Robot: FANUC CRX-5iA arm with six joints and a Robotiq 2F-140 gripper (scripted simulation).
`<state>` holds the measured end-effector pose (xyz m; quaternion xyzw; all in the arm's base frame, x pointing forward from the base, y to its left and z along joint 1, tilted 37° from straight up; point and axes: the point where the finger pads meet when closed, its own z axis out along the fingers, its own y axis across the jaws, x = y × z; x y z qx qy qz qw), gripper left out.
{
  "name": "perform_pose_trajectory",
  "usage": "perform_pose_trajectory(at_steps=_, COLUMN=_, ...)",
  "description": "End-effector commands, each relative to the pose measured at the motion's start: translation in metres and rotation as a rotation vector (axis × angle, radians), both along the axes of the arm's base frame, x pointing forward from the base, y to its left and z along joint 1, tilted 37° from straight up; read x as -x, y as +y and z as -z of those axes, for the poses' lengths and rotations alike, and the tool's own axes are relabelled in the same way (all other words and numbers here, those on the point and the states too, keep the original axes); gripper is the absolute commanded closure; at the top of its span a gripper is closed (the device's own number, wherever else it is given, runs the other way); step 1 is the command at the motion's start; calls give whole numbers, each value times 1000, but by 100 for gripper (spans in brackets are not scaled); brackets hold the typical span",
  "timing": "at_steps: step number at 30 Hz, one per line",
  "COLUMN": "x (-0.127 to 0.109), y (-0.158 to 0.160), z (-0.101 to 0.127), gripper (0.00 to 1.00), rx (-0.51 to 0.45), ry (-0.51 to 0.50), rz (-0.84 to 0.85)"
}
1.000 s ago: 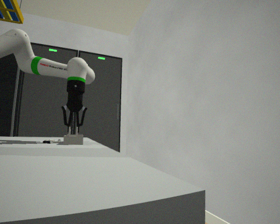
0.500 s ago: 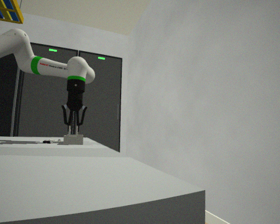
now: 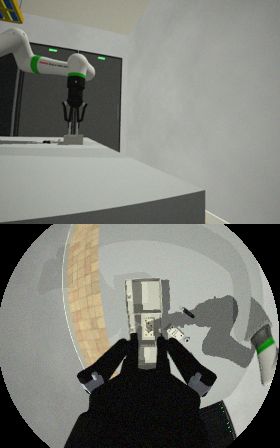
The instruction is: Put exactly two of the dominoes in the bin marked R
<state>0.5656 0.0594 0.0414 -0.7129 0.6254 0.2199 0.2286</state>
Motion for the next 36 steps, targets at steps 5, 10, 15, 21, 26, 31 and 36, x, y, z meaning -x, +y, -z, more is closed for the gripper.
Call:
perform_pose_trajectory(at_steps=5, x=-1, y=-12, z=-16, gripper=81, rx=0, ry=0, rz=0)
perform_pose_trajectory(at_steps=10, x=-1, y=-13, z=-17, gripper=81, rx=0, ry=0, rz=0)
perform_pose_trajectory(at_steps=15, x=8, y=-13, z=-19, gripper=75, rx=-1, ry=-30, rz=-40)
perform_pose_trajectory(at_steps=21, x=57, y=-13, z=-27, gripper=75, rx=-7, ry=-160, rz=-215)
perform_pose_trajectory(at_steps=26, x=79, y=-12, z=-30, gripper=75, rx=-10, ry=-237, rz=-330)
perform_pose_trajectory(at_steps=31, x=79, y=-12, z=-30, gripper=75, rx=-13, ry=-301, rz=-422)
perform_pose_trajectory(at_steps=36, x=79, y=-12, z=-30, gripper=75, rx=-15, ry=-398, rz=-546)
